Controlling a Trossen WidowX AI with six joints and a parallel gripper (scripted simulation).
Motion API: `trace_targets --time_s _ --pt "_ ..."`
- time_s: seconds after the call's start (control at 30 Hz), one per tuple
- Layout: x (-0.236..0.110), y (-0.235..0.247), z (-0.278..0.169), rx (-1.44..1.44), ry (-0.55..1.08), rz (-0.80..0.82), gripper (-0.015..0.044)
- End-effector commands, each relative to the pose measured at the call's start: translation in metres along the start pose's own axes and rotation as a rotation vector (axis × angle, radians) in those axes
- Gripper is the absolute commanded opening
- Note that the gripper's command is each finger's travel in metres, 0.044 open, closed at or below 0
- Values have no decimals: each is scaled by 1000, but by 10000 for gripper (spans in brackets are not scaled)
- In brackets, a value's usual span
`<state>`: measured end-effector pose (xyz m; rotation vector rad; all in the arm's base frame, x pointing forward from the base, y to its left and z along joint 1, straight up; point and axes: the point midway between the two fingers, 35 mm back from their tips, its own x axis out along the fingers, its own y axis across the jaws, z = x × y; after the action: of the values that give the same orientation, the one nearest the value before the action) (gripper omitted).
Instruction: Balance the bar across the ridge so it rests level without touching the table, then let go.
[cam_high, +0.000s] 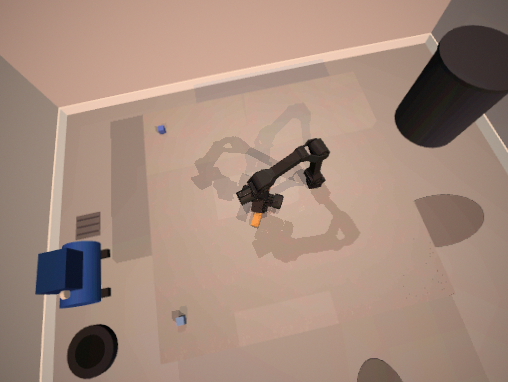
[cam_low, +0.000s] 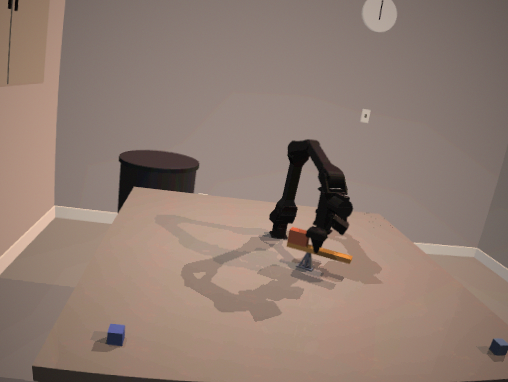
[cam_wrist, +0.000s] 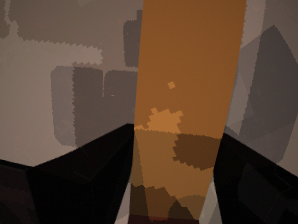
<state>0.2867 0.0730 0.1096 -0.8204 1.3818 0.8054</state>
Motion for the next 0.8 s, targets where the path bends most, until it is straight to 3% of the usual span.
trace_targets --time_s 0.0,0.77 --pt "3 0 0 -1 1 2 0" --pt "0 0 0 -1 0 -1 0"
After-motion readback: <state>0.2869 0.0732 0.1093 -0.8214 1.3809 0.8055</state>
